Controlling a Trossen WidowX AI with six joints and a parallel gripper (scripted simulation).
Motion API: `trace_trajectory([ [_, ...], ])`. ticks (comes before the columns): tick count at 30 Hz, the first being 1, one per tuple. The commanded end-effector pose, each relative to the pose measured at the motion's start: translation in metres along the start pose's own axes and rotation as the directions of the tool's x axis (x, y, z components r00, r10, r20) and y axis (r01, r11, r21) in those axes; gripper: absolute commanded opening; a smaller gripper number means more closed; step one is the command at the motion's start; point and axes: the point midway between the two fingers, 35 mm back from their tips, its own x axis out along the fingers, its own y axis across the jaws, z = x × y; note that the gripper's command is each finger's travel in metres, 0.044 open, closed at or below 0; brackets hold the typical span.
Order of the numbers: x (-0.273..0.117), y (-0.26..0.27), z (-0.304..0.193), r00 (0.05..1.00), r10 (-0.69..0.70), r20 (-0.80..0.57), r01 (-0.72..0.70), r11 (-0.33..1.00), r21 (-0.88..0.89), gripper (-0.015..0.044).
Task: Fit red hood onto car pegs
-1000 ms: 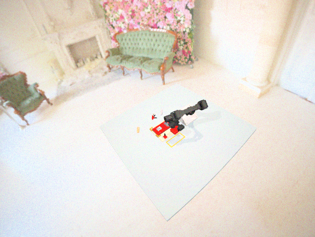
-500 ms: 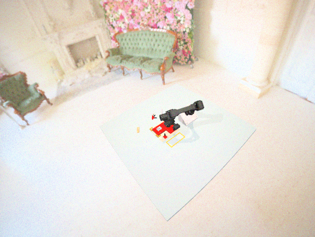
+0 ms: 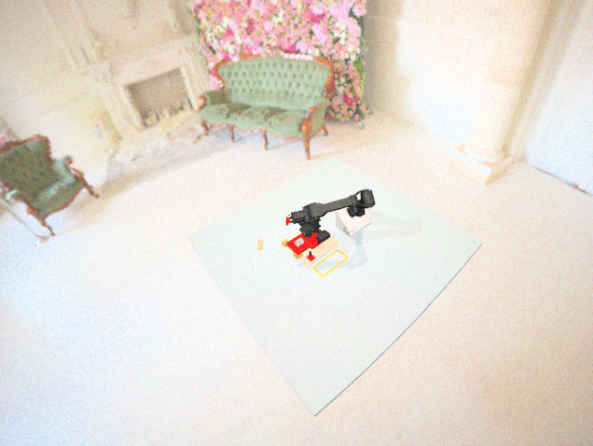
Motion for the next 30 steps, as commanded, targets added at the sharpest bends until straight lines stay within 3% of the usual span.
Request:
trace_trajectory([
  [1,0.001,-0.016,0.005,1.000,-0.004,-0.007,0.004,1.000,0.007,0.0000],
  [30,0.006,-0.105,0.027,1.000,-0.008,-0.014,0.008,1.000,0.009,0.0000],
])
